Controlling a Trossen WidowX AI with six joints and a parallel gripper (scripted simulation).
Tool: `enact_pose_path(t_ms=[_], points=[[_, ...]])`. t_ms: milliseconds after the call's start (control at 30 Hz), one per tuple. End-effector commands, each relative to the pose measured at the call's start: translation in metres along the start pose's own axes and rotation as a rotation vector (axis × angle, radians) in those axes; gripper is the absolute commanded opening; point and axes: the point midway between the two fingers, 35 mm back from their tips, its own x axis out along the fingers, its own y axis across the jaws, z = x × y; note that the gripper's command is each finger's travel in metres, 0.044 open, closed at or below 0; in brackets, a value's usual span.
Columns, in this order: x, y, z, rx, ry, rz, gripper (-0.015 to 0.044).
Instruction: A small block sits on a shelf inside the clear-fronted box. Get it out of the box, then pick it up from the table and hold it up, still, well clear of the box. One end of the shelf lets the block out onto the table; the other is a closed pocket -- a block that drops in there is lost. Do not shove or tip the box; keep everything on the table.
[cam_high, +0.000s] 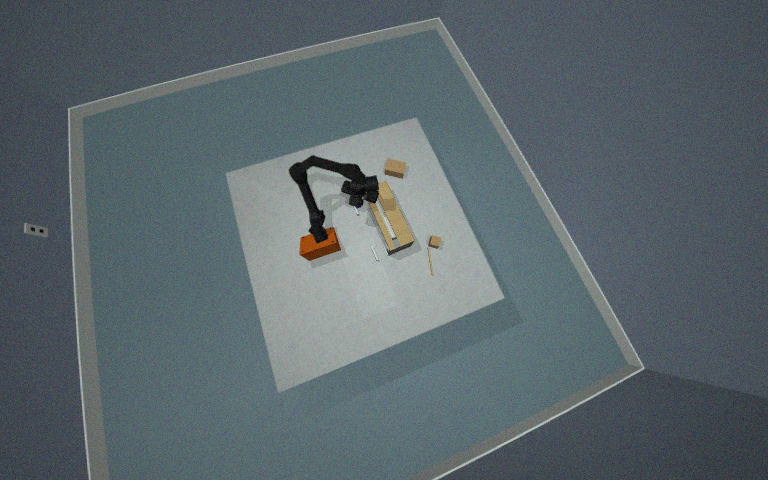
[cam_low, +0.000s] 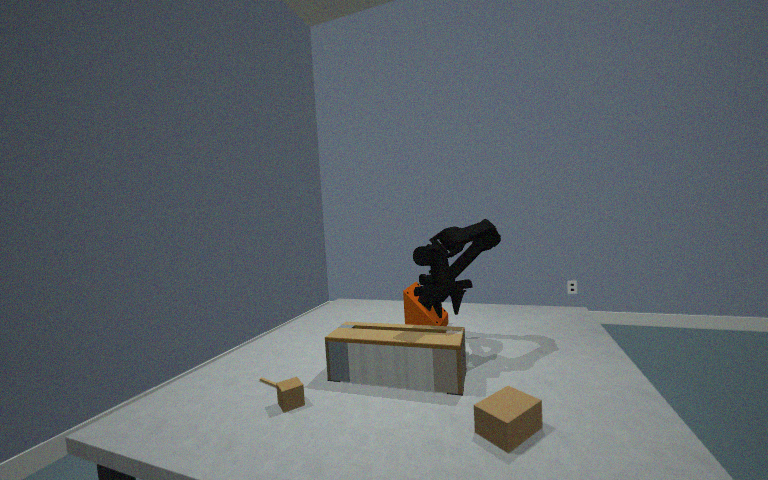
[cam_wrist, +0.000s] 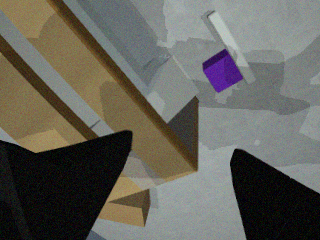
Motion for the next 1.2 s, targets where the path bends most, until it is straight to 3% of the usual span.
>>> enact_pose_path(t_ms=[0,200,867,1167], points=[[-0.005,-0.027,-0.002,0.52,0.114,0.164,0.0285],[-0.007,-0.032,-0.003,0.72,0.174,0.181,0.0285],[-0.006,-0.032,-0.003,0.712,0.174,0.182,0.0285],[0.009,-0.036,-0.001,-0.133,0.056,0.22,0.0285]])
